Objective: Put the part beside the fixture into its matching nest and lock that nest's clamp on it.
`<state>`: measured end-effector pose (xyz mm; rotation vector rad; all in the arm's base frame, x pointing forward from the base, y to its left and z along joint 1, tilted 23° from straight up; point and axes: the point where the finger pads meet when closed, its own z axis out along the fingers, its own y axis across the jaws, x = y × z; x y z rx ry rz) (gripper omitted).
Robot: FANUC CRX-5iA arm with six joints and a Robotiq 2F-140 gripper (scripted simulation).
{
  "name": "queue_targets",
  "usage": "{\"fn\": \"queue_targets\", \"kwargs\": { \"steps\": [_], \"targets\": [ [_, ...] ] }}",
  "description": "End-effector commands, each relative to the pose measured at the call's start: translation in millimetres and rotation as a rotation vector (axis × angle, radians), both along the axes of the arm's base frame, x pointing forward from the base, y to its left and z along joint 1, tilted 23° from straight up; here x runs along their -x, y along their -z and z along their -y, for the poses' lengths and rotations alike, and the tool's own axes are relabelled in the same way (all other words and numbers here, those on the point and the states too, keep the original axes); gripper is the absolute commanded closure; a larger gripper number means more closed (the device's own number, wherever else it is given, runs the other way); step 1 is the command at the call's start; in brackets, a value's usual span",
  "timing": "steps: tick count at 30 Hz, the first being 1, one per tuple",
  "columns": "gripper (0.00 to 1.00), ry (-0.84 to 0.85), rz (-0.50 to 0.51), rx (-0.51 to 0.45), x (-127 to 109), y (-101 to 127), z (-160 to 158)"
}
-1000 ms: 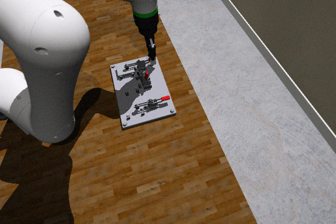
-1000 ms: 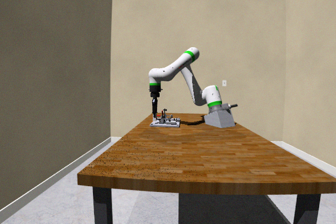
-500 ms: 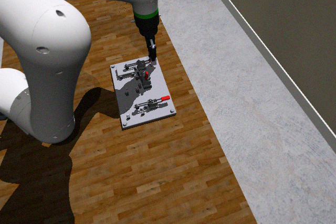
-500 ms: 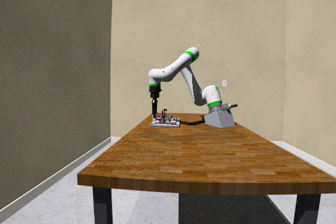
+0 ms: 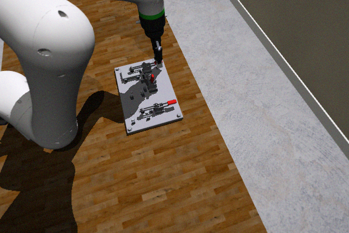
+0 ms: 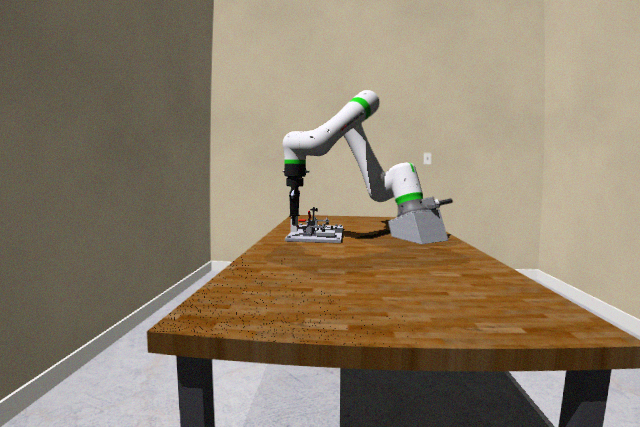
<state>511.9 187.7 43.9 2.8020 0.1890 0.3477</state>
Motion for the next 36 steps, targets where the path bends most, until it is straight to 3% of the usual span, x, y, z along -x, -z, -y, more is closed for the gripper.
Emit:
{"fn": "queue_targets", "kwargs": {
  "steps": [1,2,36],
  "targets": [
    [1.0,0.0,-0.001,0.0,0.4,0.5,0.1],
    [0.72,0.0,-0.001,0.0,0.4,0.5,0.1],
    [0.72,0.0,-0.001,0.0,2.2,-5.8,-1.9]
  ]
}}
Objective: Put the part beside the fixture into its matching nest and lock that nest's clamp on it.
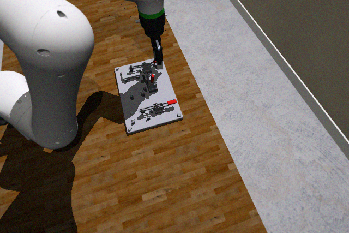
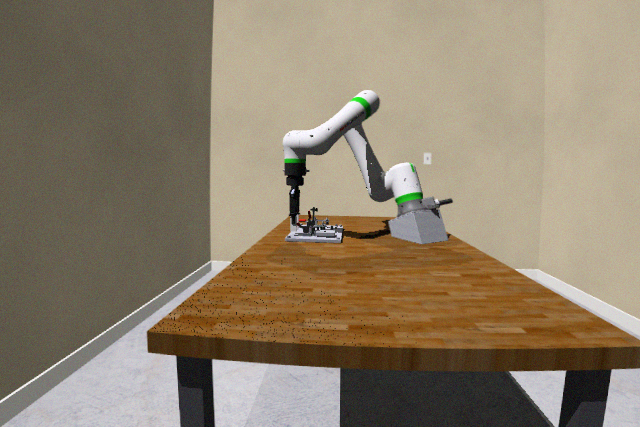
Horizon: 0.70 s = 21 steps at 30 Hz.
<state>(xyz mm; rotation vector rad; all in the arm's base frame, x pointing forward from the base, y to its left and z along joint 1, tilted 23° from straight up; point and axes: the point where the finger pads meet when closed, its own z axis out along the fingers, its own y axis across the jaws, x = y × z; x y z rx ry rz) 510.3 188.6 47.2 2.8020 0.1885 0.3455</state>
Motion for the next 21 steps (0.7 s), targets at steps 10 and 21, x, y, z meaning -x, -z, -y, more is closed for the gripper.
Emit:
{"fn": "queue_targets", "kwargs": {
  "steps": [10,21],
  "targets": [
    [0.72,0.0,0.0,0.0,10.1,-36.8,-11.6],
    [0.72,0.0,0.0,0.0,14.2,-51.6,-16.2]
  ]
}}
